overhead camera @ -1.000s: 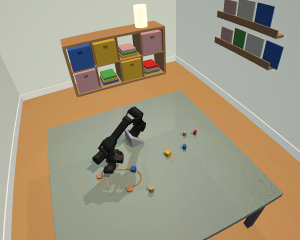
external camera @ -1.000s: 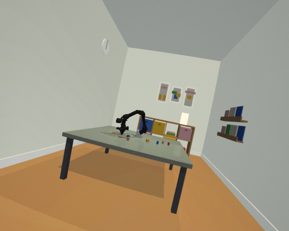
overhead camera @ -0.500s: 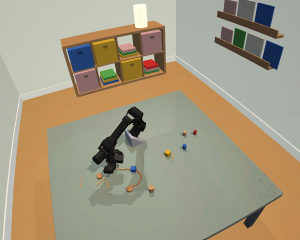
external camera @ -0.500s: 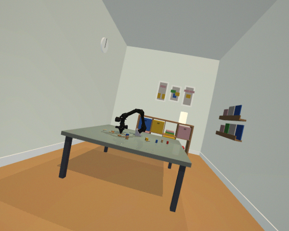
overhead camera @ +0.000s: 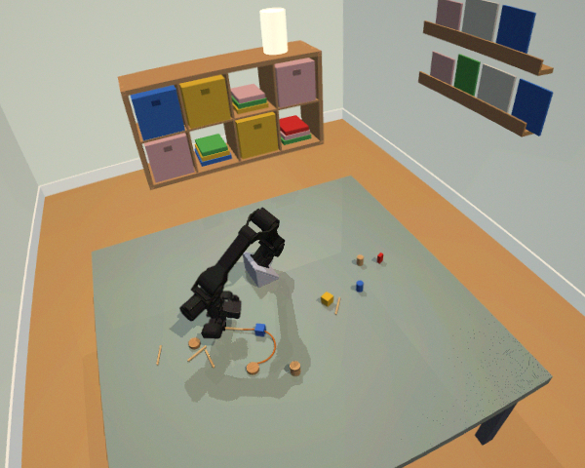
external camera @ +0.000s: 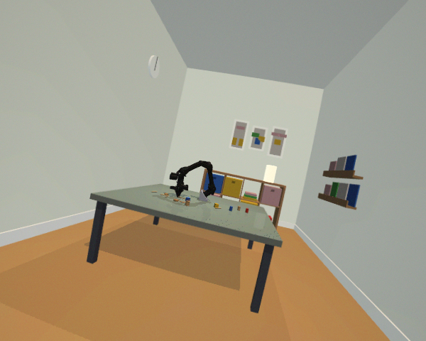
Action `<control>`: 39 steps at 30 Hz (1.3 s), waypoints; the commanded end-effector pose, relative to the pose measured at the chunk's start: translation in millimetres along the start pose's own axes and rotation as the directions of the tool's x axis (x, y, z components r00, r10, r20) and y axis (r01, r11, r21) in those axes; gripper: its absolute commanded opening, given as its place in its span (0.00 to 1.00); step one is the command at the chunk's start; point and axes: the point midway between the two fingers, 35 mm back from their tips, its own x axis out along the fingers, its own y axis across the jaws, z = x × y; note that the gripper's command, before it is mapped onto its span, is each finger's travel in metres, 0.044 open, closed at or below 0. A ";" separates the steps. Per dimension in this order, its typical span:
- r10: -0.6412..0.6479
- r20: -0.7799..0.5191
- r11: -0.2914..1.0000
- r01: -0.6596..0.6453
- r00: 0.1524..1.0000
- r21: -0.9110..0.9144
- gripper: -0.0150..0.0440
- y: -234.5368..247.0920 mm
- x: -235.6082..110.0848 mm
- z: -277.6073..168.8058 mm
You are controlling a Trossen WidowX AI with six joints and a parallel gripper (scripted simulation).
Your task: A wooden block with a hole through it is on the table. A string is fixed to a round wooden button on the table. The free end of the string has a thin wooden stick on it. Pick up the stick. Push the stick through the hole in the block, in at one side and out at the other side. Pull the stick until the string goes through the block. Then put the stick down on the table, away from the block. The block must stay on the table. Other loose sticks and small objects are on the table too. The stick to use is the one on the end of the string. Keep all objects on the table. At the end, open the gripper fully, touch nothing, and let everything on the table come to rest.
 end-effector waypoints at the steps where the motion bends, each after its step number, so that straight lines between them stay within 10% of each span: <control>1: 0.005 -0.009 1.000 -0.005 1.000 -0.004 0.25 -0.2 3.1 -3.6; 6: 0.005 -0.009 1.000 -0.005 1.000 -0.004 0.25 -0.2 3.1 -3.6; 14: -0.002 0.000 1.000 0.002 1.000 0.000 0.61 -1.6 -10.0 0.5; 23: -0.011 0.001 1.000 0.011 1.000 -0.003 0.61 -2.6 -80.4 6.5; 32: -0.039 -0.001 0.999 0.039 0.999 -0.004 1.00 -6.2 -97.6 7.5; 39: -0.043 0.006 0.999 0.043 0.999 0.001 1.00 -5.8 -101.8 8.2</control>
